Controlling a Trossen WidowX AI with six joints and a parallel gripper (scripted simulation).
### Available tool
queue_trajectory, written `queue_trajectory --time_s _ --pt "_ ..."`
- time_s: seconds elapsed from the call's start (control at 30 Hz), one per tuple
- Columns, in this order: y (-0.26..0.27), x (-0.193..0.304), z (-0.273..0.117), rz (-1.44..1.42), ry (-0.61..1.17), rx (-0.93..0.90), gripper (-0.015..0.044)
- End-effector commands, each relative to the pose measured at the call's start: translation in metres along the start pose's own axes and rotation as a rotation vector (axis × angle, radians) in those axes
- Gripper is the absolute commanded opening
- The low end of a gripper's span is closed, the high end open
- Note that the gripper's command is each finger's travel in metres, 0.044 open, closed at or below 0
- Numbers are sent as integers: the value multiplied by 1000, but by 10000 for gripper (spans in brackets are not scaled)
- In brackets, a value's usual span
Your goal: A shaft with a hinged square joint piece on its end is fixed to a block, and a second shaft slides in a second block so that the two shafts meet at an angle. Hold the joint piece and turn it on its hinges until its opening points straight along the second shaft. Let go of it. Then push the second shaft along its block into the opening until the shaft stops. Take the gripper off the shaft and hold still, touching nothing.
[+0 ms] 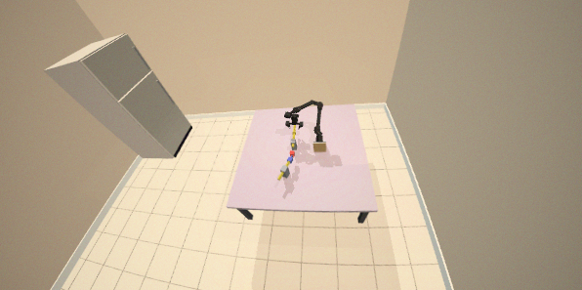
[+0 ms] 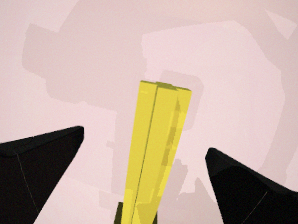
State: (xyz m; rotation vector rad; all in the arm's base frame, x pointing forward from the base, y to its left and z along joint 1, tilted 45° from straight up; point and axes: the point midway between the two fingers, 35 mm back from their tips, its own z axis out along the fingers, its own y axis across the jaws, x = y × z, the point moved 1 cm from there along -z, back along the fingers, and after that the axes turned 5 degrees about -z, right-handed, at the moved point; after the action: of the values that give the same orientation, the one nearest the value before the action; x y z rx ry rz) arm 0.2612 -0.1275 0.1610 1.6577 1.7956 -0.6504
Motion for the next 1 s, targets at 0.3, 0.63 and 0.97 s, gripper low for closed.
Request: queue_trajectory --time_s 0.3,0.63,0.97 --pt "-2 3 18 -8 2 8 387" --pt "-2 3 18 -8 2 8 125" --pt "-2 3 18 -8 2 8 102"
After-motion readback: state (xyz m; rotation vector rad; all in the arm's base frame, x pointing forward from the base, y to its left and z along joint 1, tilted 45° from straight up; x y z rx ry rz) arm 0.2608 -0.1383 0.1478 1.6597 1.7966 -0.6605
